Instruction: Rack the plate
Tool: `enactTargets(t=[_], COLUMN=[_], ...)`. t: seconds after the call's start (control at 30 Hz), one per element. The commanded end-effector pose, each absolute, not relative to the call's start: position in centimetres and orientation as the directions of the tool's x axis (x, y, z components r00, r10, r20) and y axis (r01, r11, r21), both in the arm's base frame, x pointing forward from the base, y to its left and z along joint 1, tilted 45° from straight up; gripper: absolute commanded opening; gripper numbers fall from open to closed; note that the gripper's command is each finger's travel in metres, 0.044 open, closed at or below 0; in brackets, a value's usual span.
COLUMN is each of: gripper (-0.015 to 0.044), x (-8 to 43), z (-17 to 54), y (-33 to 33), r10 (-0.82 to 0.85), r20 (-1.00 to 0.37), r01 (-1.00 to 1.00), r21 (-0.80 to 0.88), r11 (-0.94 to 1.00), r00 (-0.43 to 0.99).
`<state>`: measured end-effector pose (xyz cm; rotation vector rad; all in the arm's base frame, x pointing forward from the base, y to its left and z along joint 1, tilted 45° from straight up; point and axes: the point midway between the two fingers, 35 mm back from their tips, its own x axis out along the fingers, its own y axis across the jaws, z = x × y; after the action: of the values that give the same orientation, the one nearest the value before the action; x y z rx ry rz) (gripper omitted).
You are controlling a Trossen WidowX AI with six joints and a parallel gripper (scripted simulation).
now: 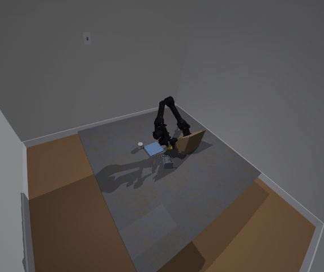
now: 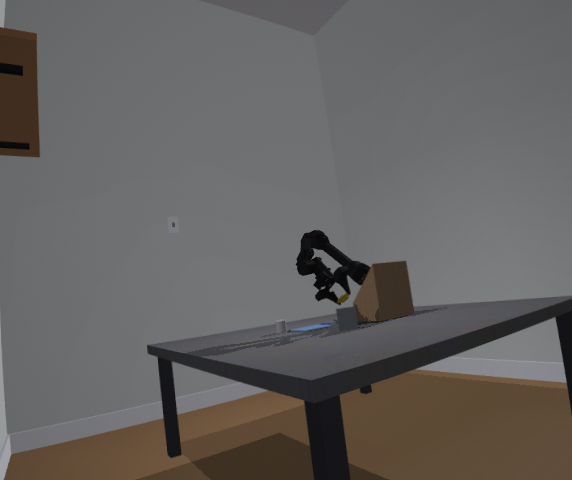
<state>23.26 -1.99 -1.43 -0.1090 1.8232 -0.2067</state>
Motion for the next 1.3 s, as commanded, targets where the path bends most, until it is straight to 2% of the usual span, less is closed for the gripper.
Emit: enactTargets(t=[0.0,0.7,1.0,1.27], gripper=[0.0,0.0,0.0,0.0], x=[23.0,23.1,23.3,23.4], z=[-2.1,-4.5,-5.0,-5.3], y=[-2.1,-3.5,-4.2,-4.9], r10=[-0.122,0.177,0.277,0.346], r20=[-0.96,-0.979,-0.961,-0.931], r01=[-0.016,-0.346,-0.506,-0.642], r21=[-0.122,0.2,0.235,0.197], r11=[0.992,0.917,0.83,0.741], r00=[-0.253,-0.098,0.008,0.114])
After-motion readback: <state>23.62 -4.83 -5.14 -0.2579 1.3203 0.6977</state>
